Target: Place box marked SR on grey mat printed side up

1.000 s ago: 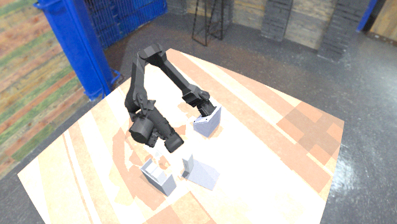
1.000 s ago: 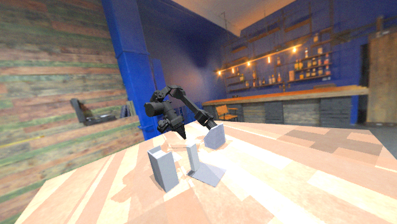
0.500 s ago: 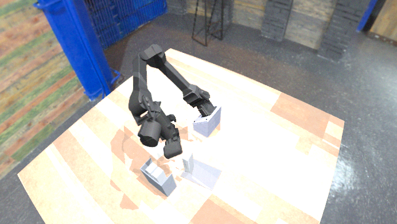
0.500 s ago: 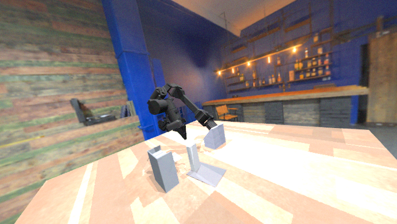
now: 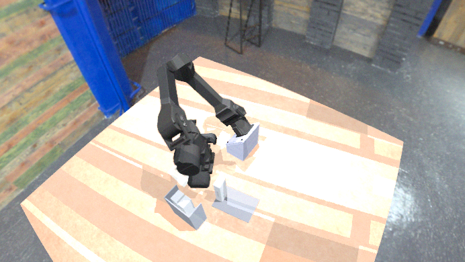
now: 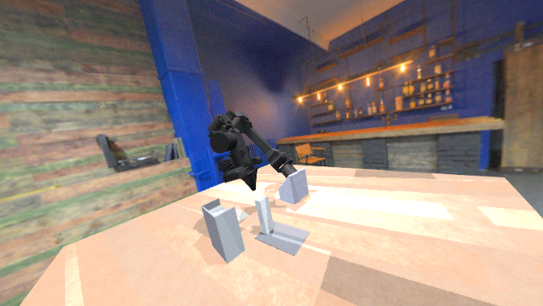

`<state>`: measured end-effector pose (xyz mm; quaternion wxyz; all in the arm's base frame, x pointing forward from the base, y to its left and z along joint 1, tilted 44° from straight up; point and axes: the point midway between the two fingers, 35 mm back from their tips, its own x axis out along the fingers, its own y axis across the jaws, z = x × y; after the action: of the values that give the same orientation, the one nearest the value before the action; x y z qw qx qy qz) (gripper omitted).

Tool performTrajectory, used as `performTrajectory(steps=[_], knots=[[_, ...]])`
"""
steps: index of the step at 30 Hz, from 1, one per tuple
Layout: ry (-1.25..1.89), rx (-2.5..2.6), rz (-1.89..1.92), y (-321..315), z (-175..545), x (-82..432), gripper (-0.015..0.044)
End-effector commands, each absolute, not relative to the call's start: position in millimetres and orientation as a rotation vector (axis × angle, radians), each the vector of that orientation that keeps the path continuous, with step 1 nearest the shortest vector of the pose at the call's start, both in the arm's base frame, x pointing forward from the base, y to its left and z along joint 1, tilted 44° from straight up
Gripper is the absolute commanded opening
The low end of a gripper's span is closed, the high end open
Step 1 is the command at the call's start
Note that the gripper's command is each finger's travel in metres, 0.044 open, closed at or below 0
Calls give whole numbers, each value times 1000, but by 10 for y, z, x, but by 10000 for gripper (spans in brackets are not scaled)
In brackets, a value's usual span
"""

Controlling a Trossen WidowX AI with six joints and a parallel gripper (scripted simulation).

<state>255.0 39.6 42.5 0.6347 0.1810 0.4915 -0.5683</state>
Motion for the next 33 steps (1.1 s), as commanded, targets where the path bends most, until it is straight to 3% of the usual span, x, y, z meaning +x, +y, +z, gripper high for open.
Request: performTrajectory(steps=[1,15,33], knots=[[1037,445,-1358,418,419,2562,0],[721,574,-1502,525,402,2600,0],[714,575,-1503,131,-50,2563,0]])
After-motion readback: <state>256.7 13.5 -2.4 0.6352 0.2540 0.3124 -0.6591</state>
